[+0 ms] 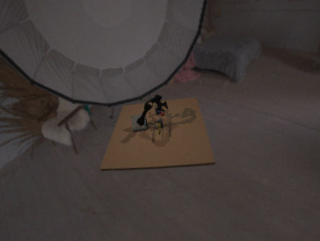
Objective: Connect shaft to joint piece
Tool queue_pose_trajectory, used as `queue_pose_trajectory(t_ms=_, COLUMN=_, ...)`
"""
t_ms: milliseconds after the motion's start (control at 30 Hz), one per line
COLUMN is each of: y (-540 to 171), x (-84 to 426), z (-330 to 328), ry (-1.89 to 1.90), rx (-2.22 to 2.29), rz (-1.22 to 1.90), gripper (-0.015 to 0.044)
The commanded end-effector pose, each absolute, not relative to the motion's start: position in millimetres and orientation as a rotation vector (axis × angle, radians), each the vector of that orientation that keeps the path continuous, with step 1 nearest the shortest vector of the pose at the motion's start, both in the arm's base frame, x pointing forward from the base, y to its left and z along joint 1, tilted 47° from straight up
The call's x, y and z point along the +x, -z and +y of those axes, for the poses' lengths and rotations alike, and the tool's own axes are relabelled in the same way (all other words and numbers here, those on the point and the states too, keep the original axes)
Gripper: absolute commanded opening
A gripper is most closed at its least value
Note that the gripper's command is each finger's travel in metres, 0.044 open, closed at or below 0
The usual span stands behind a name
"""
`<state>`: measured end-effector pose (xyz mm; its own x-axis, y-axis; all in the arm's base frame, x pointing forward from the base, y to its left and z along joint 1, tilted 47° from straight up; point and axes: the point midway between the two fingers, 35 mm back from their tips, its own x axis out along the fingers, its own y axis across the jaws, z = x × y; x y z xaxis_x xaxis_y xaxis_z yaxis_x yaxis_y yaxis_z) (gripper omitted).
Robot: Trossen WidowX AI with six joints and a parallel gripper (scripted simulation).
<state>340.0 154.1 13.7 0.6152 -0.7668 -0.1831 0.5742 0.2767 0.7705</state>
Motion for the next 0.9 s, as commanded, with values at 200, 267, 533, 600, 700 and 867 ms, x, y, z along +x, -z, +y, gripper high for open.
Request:
queue_pose_trajectory(t_ms=200, y=-14.1, x=344.4, z=152.7, ry=0.943, rx=1.174, rz=-0.368, gripper=0.0440)
queue_pose_trajectory(t_ms=267, y=-13.9, x=345.0, z=152.2, ry=0.951, rx=1.232, rz=-0.398, gripper=0.0440)
queue_pose_trajectory(t_ms=533, y=-13.1, x=347.2, z=149.9, ry=0.976, rx=1.459, rz=-0.530, gripper=0.0440)
queue_pose_trajectory(t_ms=600, y=-13.0, x=347.7, z=149.3, ry=0.981, rx=1.515, rz=-0.565, gripper=0.0440)
queue_pose_trajectory(t_ms=700, y=-12.7, x=348.5, z=148.5, ry=0.987, rx=1.598, rz=-0.619, gripper=0.0440)
queue_pose_trajectory(t_ms=867, y=-12.3, x=349.8, z=147.2, ry=0.994, rx=1.733, rz=-0.716, gripper=0.0440)
